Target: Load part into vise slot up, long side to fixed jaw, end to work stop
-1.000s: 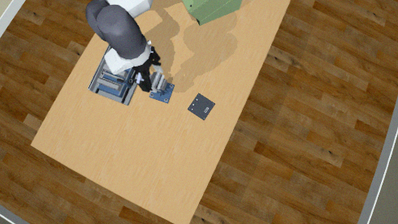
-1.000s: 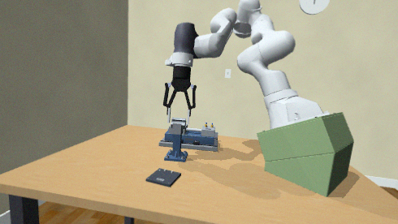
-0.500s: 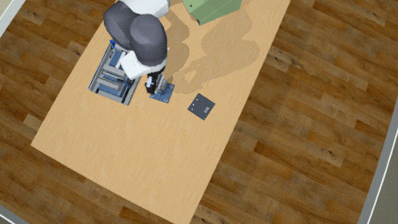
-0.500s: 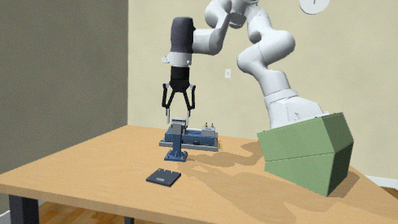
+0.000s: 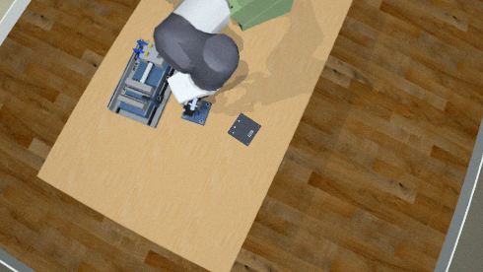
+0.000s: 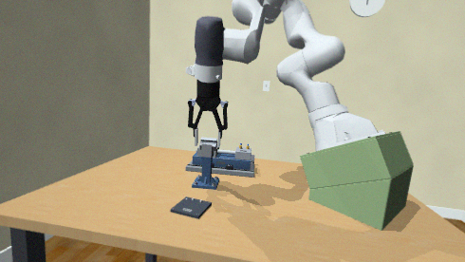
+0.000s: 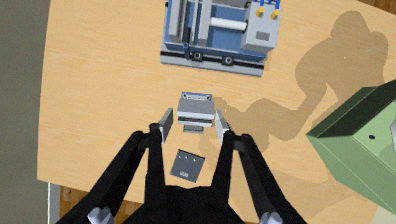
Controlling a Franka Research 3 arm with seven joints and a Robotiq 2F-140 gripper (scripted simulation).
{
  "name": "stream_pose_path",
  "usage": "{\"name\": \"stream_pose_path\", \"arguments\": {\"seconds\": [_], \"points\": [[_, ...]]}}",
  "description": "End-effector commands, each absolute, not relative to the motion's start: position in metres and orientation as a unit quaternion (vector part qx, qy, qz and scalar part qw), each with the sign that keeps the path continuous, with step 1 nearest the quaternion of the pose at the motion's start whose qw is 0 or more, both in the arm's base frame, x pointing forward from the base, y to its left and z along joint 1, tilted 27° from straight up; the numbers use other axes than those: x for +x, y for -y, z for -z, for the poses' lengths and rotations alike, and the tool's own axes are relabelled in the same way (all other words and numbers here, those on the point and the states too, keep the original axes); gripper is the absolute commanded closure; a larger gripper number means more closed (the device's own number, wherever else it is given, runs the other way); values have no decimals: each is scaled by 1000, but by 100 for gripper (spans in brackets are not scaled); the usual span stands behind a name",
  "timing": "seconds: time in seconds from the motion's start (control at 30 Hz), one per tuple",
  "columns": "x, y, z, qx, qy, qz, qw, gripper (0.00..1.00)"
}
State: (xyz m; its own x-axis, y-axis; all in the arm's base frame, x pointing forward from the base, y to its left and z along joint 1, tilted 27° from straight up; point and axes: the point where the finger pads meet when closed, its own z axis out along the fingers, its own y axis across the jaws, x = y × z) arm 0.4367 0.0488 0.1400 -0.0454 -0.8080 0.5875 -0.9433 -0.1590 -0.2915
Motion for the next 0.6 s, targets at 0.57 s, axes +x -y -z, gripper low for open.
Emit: {"name": "stream_pose_path", "arguments": {"seconds": [0.57], "points": [[435, -47, -139, 623, 650, -403, 164, 49]]}}
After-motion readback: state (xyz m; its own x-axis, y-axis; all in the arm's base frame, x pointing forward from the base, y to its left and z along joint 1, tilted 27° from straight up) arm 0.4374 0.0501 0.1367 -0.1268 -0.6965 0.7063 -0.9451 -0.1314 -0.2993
